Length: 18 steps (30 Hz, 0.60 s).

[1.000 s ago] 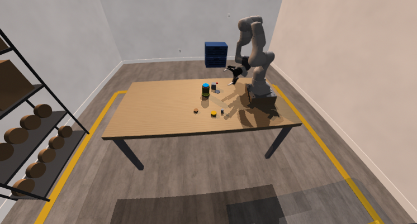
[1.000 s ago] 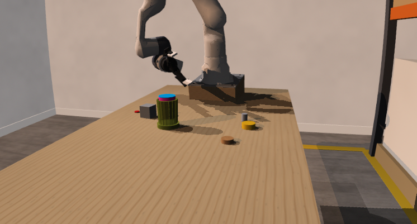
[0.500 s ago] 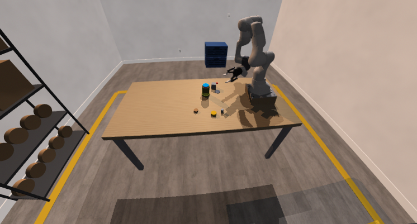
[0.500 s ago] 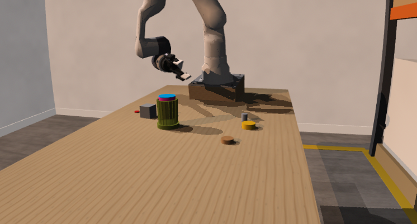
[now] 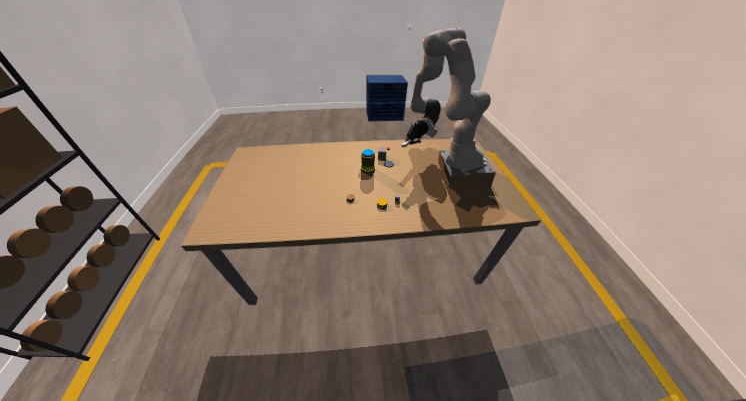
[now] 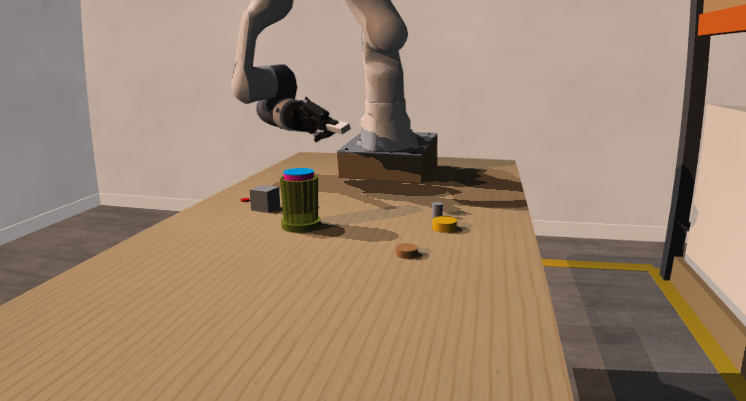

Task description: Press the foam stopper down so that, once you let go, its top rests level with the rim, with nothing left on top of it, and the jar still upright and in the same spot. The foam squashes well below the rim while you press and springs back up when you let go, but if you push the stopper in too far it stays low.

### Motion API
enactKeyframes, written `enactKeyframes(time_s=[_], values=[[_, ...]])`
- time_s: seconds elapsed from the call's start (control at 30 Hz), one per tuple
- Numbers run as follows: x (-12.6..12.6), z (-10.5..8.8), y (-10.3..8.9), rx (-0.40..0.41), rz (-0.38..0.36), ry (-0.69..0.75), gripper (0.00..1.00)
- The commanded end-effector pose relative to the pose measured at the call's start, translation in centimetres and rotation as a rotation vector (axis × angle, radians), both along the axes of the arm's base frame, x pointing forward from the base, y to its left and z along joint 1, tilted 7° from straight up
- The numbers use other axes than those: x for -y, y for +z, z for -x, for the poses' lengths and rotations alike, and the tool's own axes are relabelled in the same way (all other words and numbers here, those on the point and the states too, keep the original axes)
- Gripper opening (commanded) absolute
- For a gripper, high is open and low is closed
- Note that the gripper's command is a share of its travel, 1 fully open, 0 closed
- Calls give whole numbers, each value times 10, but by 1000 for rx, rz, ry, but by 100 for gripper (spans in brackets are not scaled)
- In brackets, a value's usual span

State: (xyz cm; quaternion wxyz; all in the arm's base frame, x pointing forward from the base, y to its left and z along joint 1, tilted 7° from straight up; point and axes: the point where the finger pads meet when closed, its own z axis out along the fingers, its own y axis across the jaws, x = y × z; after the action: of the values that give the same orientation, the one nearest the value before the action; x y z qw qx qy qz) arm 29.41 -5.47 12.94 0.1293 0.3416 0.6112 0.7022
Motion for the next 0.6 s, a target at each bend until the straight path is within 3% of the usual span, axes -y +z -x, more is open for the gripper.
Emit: enactKeyframes(time_s=[0.0,0.2,0.27,0.57], values=[[-16,1,-7,36,81,108,0],[-47,0,-19,114,217,351,0],[-47,0,-19,114,217,351,0],[-96,-5,-40,337,468,824,0]])
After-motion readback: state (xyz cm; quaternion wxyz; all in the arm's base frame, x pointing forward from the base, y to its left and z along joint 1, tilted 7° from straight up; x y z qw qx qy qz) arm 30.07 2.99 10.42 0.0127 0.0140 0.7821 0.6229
